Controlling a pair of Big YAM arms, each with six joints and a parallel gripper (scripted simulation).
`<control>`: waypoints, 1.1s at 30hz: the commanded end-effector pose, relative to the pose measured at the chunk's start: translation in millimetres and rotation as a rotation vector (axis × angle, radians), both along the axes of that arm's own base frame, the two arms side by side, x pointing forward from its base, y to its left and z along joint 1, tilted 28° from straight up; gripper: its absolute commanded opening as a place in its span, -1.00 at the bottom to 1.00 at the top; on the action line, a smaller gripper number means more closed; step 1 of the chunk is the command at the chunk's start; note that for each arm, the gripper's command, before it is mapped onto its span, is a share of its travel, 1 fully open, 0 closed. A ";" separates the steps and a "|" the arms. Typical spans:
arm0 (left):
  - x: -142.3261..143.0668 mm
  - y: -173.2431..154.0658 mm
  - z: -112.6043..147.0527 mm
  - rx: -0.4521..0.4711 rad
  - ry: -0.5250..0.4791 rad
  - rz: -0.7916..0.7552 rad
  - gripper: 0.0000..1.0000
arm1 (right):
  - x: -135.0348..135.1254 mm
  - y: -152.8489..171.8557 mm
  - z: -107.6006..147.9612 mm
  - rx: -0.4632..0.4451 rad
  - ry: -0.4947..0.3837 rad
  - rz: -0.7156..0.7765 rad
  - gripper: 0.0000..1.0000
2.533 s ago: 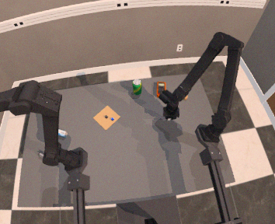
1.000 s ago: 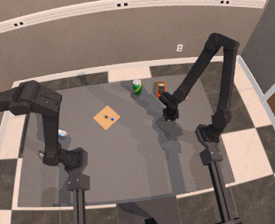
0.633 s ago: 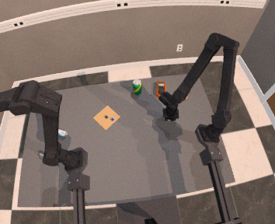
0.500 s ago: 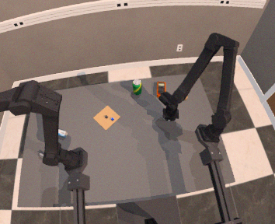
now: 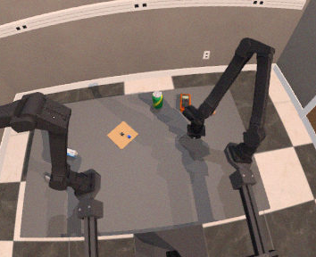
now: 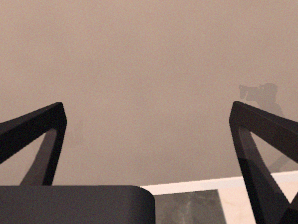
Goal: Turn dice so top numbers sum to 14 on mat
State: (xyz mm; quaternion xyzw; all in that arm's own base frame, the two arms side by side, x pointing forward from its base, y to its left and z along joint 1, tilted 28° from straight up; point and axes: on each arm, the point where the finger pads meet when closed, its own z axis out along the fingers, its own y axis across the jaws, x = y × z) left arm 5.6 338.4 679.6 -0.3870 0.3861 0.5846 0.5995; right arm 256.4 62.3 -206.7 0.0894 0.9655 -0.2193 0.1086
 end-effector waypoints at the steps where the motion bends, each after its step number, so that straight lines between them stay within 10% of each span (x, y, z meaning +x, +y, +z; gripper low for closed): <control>1: -2.5 -16.7 17.1 0.054 0.012 0.009 1.00 | 3.7 -0.1 -1.7 0.002 -0.007 0.000 -0.79; 19: -2.5 -16.7 17.1 0.054 0.012 0.009 1.00 | 3.7 0.1 -1.4 0.002 -0.007 0.000 -0.79; 33: -2.5 -16.7 17.1 0.054 0.012 0.009 1.00 | -3.7 43.8 67.6 0.019 -0.023 0.007 -0.79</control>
